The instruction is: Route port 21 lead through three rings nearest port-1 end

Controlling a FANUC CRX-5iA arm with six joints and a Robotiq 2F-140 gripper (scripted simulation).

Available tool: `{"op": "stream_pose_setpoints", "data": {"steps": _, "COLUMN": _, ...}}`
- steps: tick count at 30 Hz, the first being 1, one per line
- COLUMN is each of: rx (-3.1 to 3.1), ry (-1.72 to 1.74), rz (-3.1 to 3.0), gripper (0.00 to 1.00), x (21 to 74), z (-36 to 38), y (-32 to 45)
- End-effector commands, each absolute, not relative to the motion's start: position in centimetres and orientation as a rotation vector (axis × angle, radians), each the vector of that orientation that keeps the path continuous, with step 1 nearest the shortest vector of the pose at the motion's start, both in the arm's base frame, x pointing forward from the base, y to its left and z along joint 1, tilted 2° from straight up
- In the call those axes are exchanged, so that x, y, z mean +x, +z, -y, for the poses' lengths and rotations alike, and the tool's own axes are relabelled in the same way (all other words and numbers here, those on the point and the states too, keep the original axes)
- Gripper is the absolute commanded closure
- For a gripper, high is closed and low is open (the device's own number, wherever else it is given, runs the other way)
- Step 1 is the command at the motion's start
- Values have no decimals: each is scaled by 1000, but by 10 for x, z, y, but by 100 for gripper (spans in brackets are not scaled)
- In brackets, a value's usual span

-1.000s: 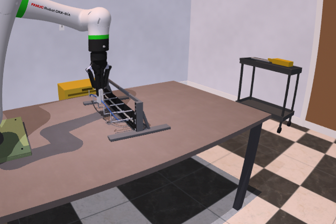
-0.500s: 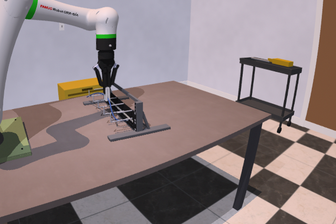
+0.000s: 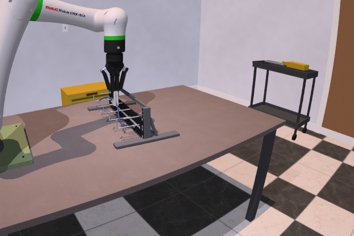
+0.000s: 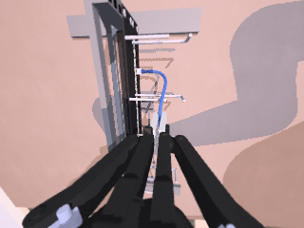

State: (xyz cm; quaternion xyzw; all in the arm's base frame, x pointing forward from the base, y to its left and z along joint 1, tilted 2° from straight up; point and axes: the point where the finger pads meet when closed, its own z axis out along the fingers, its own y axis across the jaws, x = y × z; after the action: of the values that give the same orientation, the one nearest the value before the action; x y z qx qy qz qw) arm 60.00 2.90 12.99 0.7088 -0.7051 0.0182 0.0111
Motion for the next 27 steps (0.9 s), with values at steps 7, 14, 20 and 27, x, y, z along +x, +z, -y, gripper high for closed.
{"op": "stream_pose_setpoints", "data": {"steps": 7, "rx": 2212, "ry": 59, "rz": 2200, "gripper": 100, "x": 601, "z": -29, "y": 131}}
{"op": "stream_pose_setpoints", "data": {"steps": 14, "rx": 2212, "ry": 59, "rz": 2200, "gripper": 100, "x": 601, "z": -29, "y": 131}}
{"op": "stream_pose_setpoints", "data": {"steps": 20, "rx": 2212, "ry": 59, "rz": 2200, "gripper": 100, "x": 601, "z": -29, "y": 131}}
{"op": "stream_pose_setpoints", "data": {"steps": 27, "rx": 2202, "ry": 59, "rz": 2211, "gripper": 100, "x": 600, "z": -29, "y": 130}}
